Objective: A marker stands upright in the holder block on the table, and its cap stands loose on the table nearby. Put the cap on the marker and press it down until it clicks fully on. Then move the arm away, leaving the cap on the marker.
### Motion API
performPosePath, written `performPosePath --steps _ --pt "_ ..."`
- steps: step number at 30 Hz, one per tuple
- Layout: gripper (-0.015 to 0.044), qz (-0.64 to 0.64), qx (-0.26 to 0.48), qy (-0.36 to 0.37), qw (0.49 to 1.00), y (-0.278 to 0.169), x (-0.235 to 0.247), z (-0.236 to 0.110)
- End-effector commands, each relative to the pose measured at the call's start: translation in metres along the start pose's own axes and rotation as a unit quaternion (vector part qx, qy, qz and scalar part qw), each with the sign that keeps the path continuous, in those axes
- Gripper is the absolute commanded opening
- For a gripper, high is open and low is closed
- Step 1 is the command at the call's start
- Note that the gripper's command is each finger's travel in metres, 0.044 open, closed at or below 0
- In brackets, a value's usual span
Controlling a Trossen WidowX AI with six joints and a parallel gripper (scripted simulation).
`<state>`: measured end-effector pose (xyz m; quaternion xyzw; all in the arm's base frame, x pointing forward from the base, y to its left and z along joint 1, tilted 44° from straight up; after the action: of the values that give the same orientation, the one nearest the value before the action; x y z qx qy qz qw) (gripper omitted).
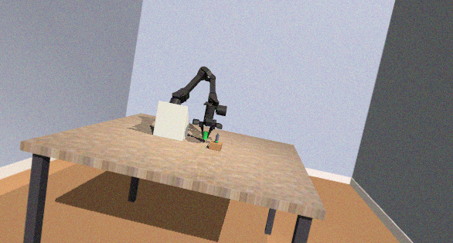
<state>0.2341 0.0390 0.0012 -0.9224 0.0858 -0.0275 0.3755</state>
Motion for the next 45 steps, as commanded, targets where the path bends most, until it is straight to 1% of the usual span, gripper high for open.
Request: performPosePath --steps 1,13,17,45 --pt "0.0 -0.002 0.0 0.004 1.0 0.0 0.002 -0.009" --pt "0.0 -0.002 0.001 0.004 1.0 -0.001 0.0 -0.034" --pt "0.0 -0.002 0.001 0.004 1.0 0.0 0.001 -0.036" --pt "0.0 -0.002 -0.006 0.007 1.0 0.043 0.057 -0.066"
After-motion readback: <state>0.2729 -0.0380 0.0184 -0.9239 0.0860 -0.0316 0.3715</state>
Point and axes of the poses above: the point midway between the two fingers, 35 mm back from their tips, its own z axis out along the fingers, its own x axis across the jaws, y = z × x, the point moved 6 cm from there along -z, back along the fingers, and after that the axes turned 15 degrees about z, right-handed, at the moved point
